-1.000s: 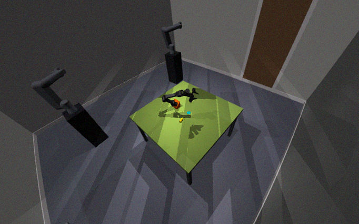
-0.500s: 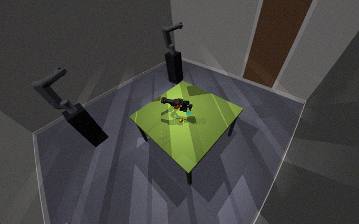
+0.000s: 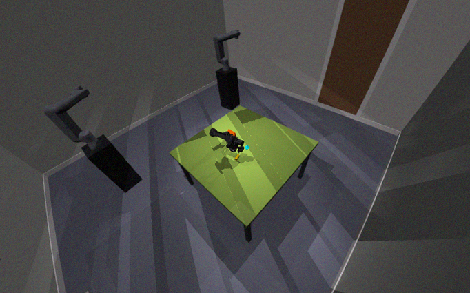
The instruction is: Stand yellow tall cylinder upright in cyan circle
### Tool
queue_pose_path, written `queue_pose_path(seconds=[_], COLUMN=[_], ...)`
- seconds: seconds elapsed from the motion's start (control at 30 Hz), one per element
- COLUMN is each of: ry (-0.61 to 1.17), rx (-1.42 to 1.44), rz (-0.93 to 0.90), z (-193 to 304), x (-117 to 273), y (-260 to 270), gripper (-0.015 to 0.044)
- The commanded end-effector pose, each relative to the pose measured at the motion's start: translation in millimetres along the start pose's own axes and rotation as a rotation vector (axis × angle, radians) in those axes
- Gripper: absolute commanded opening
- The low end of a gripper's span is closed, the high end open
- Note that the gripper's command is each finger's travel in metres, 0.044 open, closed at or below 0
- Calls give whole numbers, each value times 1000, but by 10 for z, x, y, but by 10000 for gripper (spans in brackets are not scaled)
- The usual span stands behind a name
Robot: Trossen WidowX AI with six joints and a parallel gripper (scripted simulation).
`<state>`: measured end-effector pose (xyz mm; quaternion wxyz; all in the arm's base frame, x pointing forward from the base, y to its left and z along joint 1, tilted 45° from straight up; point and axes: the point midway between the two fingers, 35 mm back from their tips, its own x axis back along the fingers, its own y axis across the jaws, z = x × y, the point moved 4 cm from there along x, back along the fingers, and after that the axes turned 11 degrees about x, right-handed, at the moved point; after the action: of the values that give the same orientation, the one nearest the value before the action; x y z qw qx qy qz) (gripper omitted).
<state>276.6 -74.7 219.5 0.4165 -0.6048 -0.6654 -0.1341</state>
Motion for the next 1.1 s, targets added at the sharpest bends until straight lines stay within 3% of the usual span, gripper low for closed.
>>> queue_pose_path(seconds=[0.0,0.17,0.23,0.3,0.57,1.07], ry=[3,-5,-8,-8,-8,0], rx=[4,2,2,2,2,3], rz=[15,19,21,21,21,15], z=[-4,-6,-2,-2,-2,-11], x=[-307,-972,-1057,-1057,-1057,-738], y=[3,-48,-68,-68,-68,-10], gripper=[309,309,309,309,105,105])
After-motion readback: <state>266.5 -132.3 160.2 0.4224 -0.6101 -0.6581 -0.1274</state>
